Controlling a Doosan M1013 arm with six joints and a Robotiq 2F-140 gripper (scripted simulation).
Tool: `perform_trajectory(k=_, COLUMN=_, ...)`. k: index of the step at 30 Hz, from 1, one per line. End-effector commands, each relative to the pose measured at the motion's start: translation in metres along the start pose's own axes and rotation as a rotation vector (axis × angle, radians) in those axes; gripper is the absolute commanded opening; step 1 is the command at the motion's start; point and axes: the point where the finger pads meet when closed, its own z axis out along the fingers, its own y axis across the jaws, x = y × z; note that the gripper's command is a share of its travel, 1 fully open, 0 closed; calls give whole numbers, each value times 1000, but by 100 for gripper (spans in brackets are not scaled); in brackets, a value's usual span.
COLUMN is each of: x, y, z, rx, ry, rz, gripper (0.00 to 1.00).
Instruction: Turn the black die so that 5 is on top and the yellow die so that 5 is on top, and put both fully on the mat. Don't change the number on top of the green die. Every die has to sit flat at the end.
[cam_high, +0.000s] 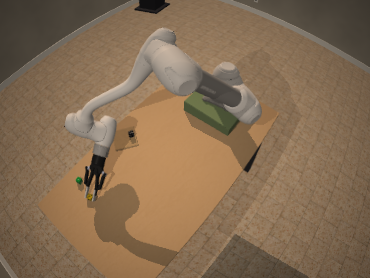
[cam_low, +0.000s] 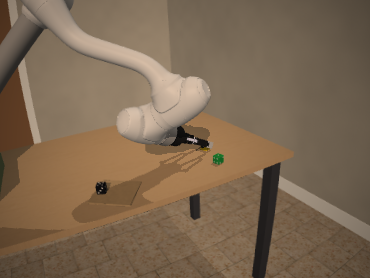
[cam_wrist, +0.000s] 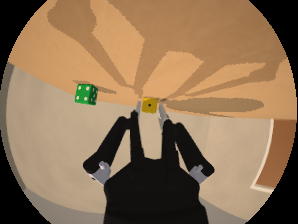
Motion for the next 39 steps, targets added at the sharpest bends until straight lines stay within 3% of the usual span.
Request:
perform_trajectory(k=1, x=-1, y=-2, z=-15, rx=1, ry=-4, rz=-1, gripper=35)
perform_trajectory(k=12, x=-1, y=-2, z=-43, rx=1, ry=-4, rz=-1, gripper=35)
perform_trajectory(k=24, x=-6, y=-2, z=-47, rx=1, ry=-4, rz=-1, gripper=35)
perform_trajectory(k=39, x=-53, y=-1, z=-72, rx=1, ry=-4, rz=-1, gripper=35)
